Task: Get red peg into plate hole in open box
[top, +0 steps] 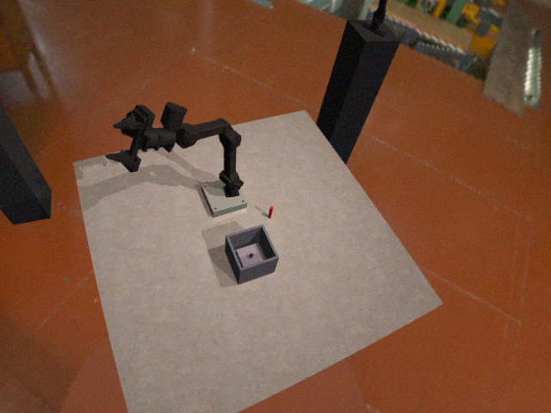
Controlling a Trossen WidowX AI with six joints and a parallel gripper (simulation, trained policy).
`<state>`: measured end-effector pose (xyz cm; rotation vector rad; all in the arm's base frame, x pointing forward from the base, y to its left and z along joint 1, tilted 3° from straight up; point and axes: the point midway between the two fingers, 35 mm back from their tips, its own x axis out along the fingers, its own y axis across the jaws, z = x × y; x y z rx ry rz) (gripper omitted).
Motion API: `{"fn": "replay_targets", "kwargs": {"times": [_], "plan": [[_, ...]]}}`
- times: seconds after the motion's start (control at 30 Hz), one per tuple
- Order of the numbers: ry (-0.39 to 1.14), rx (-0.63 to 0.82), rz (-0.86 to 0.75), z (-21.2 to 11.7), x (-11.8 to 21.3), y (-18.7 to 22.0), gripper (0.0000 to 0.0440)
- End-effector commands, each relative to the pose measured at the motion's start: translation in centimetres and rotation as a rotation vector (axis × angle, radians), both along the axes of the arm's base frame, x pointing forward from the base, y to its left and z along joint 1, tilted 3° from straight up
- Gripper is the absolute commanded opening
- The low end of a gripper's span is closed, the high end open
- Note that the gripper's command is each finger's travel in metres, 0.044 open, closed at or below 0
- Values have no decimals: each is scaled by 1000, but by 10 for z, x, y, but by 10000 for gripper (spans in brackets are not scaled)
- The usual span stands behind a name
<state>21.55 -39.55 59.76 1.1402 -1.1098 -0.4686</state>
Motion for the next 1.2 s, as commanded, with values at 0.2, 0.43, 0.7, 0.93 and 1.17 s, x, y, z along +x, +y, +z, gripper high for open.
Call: {"fn": "replay_targets", "kwargs": {"times": [0.2, 0.43, 0.7, 0.93, 1.17], "plan": [[-66, 138, 155, -15, 38, 40, 440], [-96, 235, 261, -27, 61, 70, 440], [-118, 350, 379, -42, 84, 106, 439], [-123, 454, 478, -58, 101, 140, 438], [-116, 560, 573, -75, 114, 174, 438]]}}
